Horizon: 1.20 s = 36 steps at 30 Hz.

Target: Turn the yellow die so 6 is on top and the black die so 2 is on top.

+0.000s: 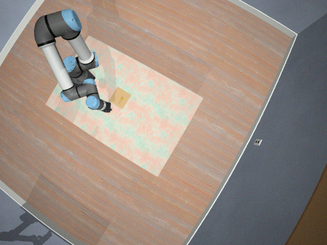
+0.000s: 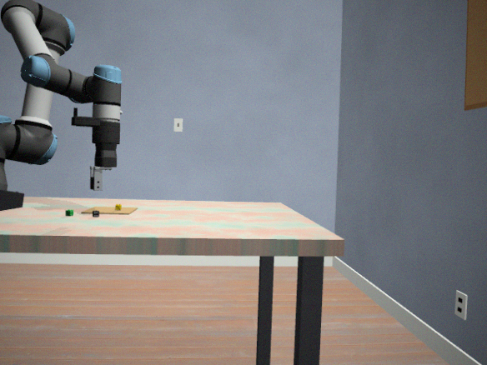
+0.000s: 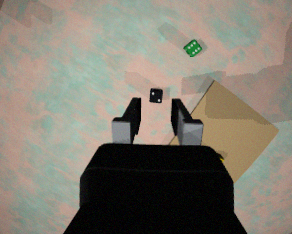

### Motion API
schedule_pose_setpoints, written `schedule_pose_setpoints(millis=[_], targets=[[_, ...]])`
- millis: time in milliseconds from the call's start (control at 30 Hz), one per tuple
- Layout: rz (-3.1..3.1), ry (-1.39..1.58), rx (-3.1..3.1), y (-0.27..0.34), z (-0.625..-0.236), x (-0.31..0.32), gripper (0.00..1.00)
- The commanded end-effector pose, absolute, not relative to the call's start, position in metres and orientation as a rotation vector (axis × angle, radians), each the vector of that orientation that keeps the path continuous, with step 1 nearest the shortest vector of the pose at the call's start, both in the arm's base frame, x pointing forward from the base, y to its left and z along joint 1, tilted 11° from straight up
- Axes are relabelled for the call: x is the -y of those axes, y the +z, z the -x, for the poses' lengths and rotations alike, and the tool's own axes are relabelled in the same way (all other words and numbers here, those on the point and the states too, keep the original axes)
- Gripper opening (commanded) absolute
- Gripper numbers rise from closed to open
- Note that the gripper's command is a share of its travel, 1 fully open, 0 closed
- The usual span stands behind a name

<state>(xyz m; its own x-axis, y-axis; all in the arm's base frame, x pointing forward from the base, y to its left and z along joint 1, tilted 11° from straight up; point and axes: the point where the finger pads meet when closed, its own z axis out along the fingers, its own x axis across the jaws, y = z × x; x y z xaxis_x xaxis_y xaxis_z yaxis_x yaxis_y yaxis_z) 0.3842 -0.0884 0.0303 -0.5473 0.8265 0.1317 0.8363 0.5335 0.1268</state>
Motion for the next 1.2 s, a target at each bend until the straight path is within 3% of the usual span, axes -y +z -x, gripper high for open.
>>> schedule_pose_setpoints(millis=[0,1167], targets=[[1.465,-0.270,2.699,0.024,-0.383,0.086,0.64],[1.465,-0.270,2.699,-0.017,-0.385,0.079,0.64]])
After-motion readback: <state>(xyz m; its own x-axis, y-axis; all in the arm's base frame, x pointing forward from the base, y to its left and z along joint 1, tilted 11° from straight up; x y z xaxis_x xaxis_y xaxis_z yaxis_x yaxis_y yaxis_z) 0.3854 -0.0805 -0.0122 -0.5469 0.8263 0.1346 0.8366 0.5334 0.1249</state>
